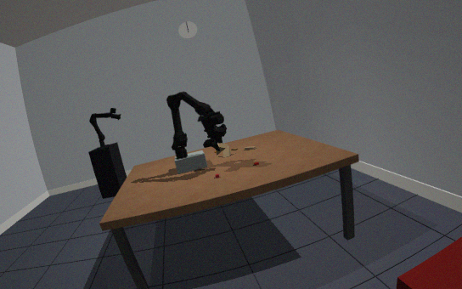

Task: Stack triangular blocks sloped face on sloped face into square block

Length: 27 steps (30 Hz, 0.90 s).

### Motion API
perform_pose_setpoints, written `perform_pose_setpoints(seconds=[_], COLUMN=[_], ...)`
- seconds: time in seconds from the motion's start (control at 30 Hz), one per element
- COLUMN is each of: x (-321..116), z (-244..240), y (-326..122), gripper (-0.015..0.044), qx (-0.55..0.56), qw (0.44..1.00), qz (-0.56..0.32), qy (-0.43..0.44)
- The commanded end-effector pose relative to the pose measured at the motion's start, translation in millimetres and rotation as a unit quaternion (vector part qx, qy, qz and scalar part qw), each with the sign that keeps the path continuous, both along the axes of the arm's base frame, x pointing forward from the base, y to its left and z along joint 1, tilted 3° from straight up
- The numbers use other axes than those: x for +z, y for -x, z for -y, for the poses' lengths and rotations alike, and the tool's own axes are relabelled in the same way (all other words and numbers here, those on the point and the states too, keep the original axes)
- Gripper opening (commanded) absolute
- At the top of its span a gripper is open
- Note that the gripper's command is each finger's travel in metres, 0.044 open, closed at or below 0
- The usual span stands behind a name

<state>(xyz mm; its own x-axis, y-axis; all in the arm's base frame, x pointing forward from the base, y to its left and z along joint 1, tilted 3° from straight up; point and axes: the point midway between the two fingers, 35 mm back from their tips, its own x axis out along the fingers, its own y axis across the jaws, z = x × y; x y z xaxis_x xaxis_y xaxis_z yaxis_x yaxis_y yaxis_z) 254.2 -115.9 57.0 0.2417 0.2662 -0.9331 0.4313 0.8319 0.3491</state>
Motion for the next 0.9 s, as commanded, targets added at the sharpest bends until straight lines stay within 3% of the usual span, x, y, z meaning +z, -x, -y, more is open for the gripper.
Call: perform_pose_setpoints(seconds=[0.0,0.43,0.87], x=[-2.4,-2.4,-2.5], z=[-0.3,0.6,1.6], y=[-0.4,-1.0,-1.7], gripper=[0.0000,0.0000,0.0000], qx=[0.073,0.278,0.469], qw=[0.997,0.957,0.873], qz=[0.013,0.064,0.120], qy=[0.008,0.041,0.068])
